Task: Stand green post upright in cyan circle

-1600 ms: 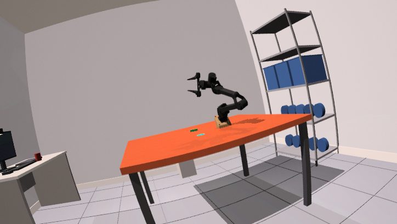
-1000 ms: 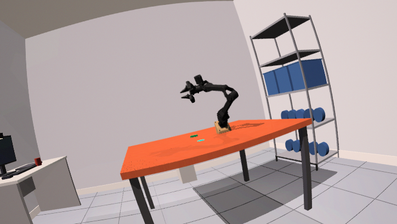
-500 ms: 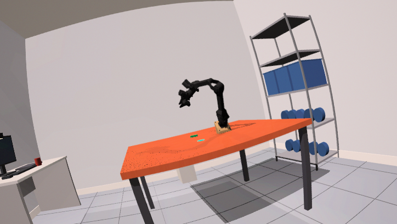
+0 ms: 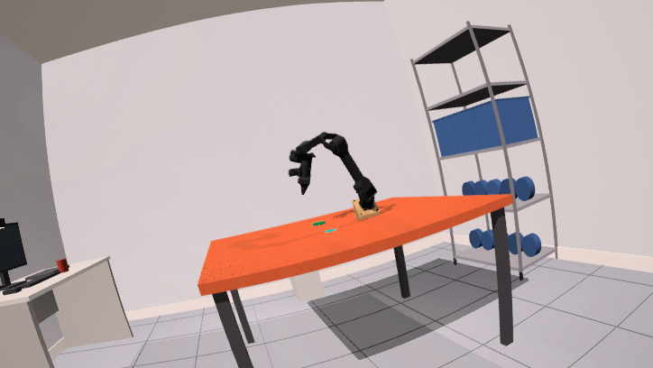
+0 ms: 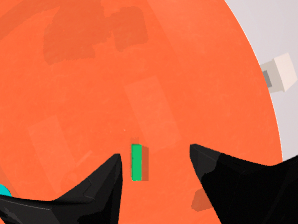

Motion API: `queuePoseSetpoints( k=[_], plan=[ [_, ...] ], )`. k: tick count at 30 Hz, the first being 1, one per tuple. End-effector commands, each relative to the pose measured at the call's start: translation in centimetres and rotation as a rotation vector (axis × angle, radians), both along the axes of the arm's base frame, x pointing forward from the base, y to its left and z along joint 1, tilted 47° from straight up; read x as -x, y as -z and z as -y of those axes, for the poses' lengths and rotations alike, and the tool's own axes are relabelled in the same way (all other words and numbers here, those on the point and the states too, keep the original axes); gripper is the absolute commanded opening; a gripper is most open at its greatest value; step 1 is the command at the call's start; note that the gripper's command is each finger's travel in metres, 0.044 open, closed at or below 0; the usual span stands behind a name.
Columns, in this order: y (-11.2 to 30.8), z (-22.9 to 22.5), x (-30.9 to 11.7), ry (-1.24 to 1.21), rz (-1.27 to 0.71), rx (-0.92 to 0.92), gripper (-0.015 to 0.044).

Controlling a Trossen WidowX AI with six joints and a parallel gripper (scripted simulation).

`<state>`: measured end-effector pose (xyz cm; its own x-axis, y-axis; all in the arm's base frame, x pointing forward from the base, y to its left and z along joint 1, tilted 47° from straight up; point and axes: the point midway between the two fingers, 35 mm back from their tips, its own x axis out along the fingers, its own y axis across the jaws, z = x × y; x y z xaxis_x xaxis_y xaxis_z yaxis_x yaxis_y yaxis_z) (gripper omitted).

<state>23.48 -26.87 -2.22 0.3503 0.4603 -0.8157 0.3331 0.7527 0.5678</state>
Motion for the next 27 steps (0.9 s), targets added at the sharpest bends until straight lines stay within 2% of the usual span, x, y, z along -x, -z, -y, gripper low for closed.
queuePoseSetpoints(
  k=[1, 7, 12, 21, 26, 27],
  plan=[
    [2.0, -1.0, 0.5, -0.034, -0.098, -0.113, 0.0233],
    [4.6, -3.1, 1.5, -0.085, -0.245, -0.294, 0.0233],
    [5.3, -3.7, 1.3, -0.086, -0.25, -0.3, 0.0233],
    [12.4, -11.1, 0.1, -0.087, -0.247, -0.303, 0.0233],
    [12.8, -11.7, 0.1, -0.088, -0.246, -0.304, 0.0233],
    [12.8, -11.7, 0.1, -0.088, -0.246, -0.304, 0.0206]
  ],
)
